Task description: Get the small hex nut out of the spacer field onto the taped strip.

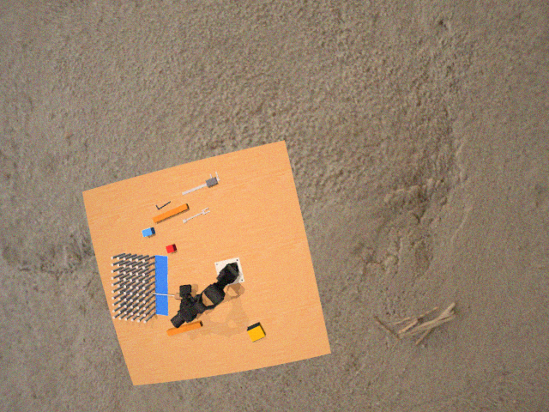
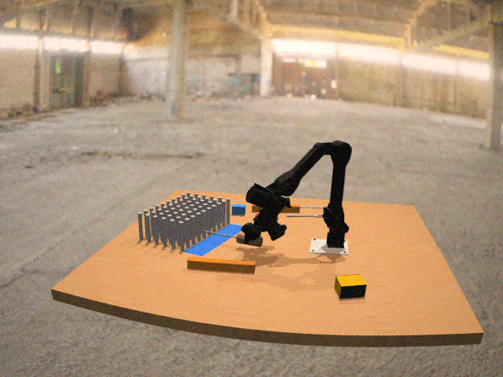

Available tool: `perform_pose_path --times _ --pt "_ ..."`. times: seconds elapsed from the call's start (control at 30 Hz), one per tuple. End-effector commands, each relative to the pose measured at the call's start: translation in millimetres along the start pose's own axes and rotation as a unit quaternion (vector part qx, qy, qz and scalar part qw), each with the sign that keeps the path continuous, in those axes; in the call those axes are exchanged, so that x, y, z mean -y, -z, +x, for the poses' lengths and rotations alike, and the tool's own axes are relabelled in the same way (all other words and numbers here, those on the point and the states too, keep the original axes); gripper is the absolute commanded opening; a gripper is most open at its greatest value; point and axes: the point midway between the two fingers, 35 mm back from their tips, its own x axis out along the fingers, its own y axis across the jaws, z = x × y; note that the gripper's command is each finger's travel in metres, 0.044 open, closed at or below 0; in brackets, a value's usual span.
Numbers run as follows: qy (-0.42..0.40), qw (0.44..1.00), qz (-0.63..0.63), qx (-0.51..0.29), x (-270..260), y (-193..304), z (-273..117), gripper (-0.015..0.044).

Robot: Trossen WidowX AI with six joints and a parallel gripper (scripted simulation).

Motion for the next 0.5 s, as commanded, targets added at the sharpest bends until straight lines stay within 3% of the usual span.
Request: perform_pose_path --times 0.0,0.47 --pt "0.004 1.000 0.000 -0.005 3 8 1 0.0000" --pt "0.004 1.000 0.000 -0.006 3 20 8 0.0000"
